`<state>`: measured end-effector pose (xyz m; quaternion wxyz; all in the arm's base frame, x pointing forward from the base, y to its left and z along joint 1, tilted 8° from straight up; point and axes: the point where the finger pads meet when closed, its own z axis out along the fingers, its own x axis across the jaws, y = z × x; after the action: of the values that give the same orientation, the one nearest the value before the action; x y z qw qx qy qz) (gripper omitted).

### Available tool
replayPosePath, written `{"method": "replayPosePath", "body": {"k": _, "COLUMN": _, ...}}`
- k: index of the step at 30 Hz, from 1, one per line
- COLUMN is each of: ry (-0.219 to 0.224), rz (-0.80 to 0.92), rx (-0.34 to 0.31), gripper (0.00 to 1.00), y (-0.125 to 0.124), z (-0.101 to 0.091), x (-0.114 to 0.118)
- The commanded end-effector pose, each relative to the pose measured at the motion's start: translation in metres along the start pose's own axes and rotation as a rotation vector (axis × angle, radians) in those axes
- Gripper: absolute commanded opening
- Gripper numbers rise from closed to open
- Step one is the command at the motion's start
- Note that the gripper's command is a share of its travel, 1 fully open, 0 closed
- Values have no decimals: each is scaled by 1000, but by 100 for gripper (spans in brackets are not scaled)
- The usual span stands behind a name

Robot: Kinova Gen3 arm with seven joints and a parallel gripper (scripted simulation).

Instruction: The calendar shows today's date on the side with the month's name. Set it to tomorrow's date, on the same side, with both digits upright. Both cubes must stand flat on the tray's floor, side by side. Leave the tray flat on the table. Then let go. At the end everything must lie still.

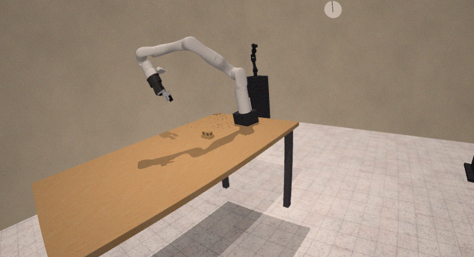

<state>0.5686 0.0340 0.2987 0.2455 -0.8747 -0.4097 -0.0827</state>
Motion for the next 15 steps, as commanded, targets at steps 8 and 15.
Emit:
{"method": "replayPosePath", "body": {"k": 8, "ry": -7, "rz": -21, "rx": -19, "gripper": 100, "y": 0, "z": 4, "x": -1}}
{"method": "replayPosePath", "body": {"k": 15, "ry": -26, "rz": -52, "rx": -50, "gripper": 100, "y": 0, "z": 17, "x": -8}}
